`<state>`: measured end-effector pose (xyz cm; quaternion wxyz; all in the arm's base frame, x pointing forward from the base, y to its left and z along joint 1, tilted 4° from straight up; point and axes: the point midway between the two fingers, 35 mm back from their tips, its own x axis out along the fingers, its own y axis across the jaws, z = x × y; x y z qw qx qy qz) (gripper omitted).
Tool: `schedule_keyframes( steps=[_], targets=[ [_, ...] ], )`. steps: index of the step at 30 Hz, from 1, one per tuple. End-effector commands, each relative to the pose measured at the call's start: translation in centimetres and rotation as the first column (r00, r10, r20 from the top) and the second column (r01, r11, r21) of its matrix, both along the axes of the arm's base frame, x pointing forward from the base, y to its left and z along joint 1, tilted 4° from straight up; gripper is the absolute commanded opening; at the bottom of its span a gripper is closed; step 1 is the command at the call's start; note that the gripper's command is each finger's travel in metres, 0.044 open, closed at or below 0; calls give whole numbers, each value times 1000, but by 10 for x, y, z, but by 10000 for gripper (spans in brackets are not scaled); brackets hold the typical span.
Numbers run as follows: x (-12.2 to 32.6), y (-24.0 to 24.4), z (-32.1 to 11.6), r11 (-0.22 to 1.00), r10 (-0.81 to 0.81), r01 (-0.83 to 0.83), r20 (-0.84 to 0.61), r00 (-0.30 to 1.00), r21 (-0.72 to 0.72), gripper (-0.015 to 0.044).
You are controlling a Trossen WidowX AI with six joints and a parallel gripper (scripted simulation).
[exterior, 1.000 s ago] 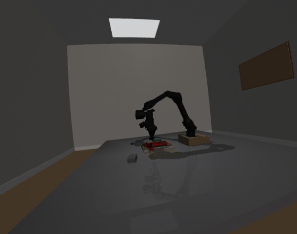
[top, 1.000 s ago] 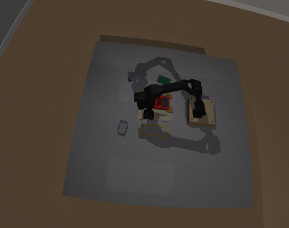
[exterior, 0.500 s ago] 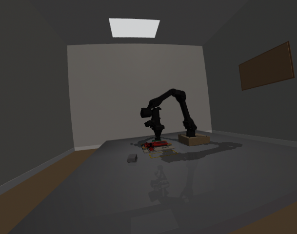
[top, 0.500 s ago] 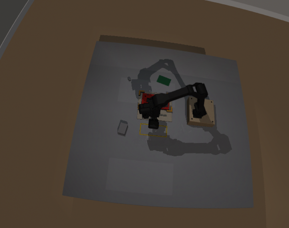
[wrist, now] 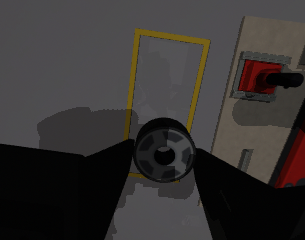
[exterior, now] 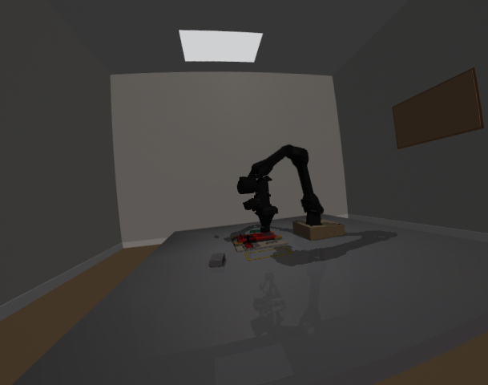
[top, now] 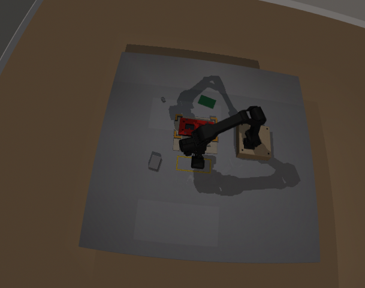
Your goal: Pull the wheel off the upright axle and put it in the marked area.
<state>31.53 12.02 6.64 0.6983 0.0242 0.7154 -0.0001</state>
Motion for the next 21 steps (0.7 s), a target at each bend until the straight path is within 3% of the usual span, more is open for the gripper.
schedule_keyframes(
  steps=[1,6,16,21],
  targets=[
    [-3,1,-12,1000,-4,4,-9,1000,-1,0],
    [-2,2,-24,1000,-4,4,-9,1000,-1,0],
    [-5,4,-93,1000,-4,4,-9,1000,-1,0],
    [-6,3,-97,1000,-4,4,-10,1000,-1,0]
  ],
)
